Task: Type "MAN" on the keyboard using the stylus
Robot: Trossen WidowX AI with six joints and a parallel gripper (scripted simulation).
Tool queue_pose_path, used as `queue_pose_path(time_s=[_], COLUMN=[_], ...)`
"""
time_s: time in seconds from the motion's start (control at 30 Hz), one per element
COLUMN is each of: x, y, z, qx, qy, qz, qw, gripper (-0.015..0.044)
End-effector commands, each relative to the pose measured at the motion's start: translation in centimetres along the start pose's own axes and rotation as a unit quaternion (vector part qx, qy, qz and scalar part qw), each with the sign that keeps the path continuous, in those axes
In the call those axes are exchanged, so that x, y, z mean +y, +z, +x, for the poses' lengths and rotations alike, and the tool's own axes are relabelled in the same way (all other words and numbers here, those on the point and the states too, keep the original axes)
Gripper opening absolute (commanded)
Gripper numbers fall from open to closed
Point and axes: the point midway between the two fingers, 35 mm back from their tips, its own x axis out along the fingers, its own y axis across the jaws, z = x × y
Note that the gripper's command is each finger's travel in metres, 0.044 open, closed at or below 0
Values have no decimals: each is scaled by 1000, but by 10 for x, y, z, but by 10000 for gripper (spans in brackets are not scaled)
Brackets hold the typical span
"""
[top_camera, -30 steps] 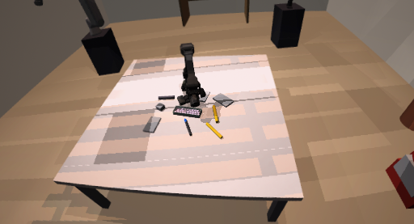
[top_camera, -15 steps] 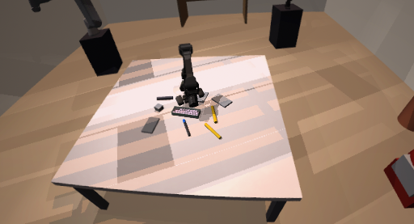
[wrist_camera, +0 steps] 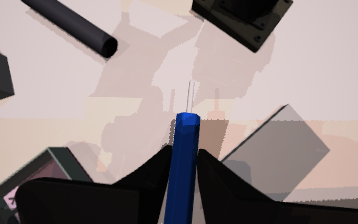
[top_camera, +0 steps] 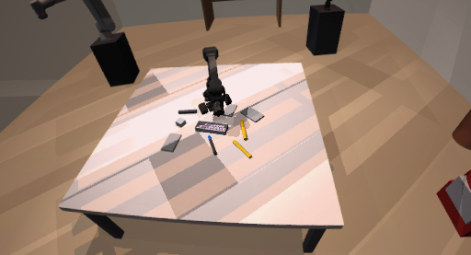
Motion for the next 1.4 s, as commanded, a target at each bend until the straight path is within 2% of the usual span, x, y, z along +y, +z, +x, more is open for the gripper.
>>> queue_pose_path(time_s=[0.0,0.4,0.73,1.03,1.37], x=[0,3,15,34,66], y=[-3,-18,-30,-38,-40], z=[0,-8,-24,-44,-69], qx=[13,122,258,398,551], qy=[-30,-163,-221,-221,-162], qz=[-23,-156,-254,-324,-378], qw=[999,967,906,829,726], gripper=[0,0,0,0,0])
